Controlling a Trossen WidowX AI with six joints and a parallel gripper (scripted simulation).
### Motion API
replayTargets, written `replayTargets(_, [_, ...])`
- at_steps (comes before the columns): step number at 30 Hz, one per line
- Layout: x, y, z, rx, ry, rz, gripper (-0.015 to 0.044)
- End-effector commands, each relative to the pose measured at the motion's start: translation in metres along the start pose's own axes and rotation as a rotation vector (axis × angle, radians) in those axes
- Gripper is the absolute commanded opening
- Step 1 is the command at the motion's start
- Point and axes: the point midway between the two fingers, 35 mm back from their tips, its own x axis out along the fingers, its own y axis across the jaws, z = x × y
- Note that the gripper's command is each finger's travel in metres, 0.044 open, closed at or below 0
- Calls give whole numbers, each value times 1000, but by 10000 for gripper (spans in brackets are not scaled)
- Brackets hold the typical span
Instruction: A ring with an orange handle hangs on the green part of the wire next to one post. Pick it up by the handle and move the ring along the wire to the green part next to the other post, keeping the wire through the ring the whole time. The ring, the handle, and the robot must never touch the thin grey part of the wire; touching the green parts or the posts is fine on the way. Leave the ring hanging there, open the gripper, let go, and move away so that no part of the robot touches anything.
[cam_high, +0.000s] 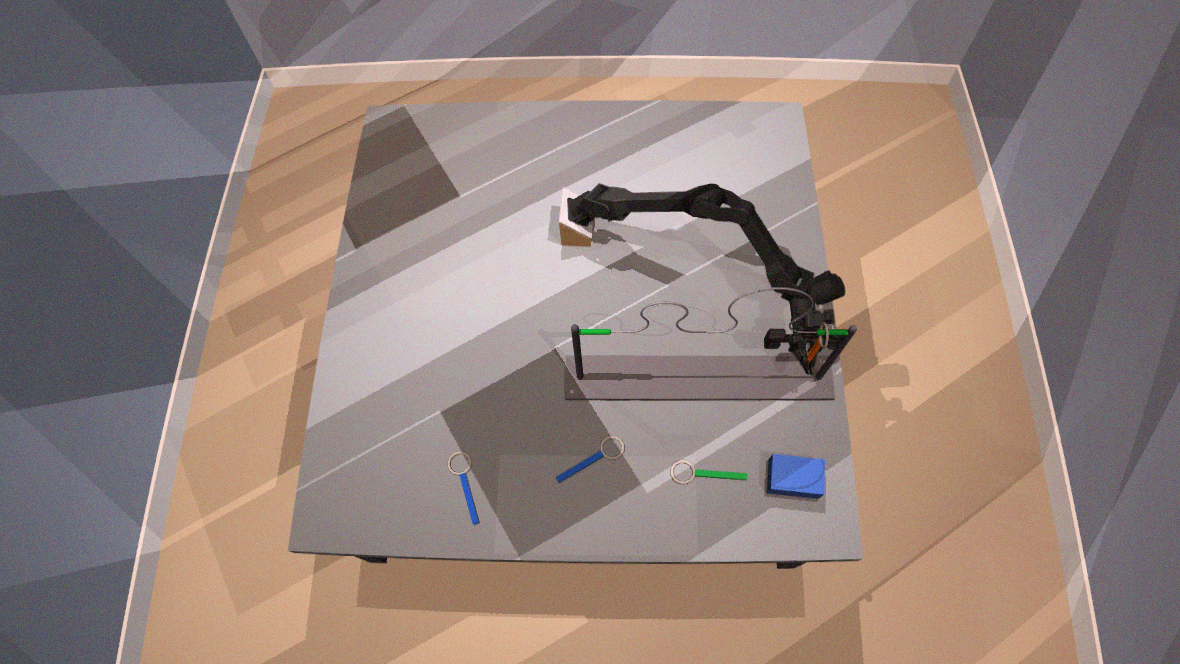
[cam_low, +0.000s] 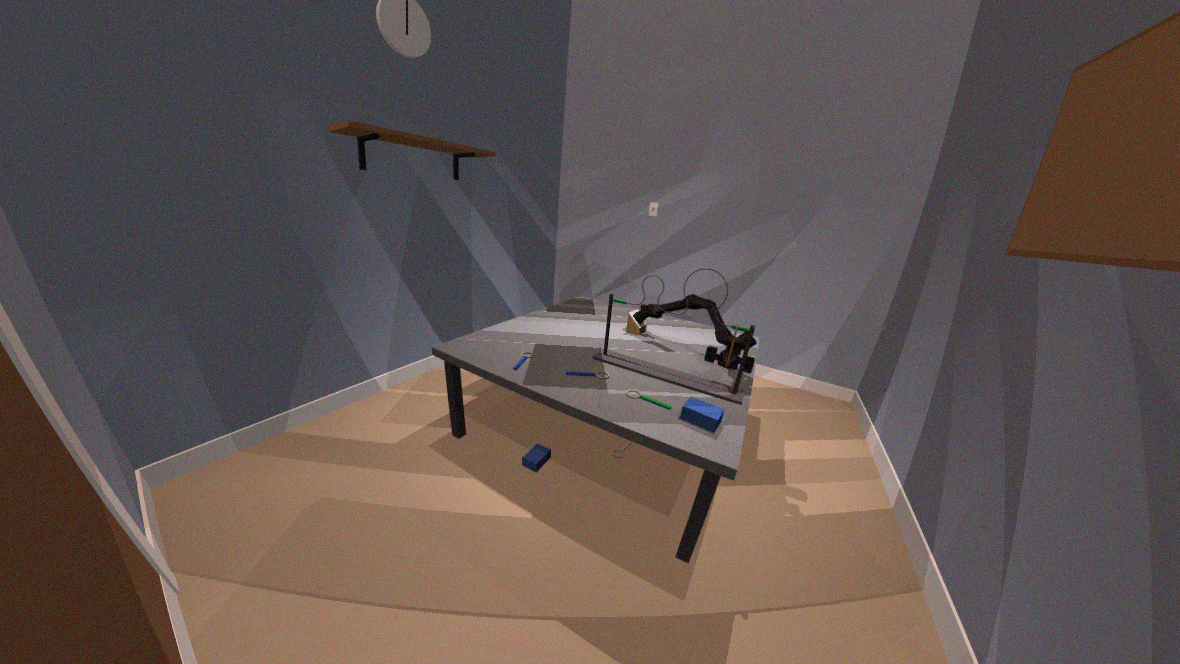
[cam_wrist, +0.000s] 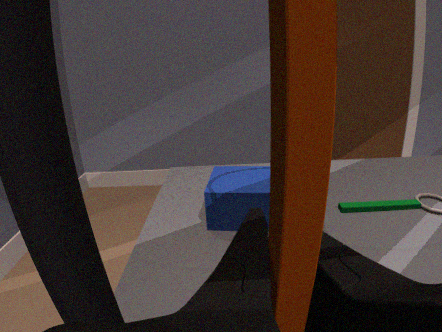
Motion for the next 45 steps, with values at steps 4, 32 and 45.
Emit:
replayTargets(4, [0,0,0,-1,0,1,-150])
replayTargets(32, [0,-1,16,7,-1,2,-150])
replayTargets(45, [0,-1,16,7,-1,2,-150])
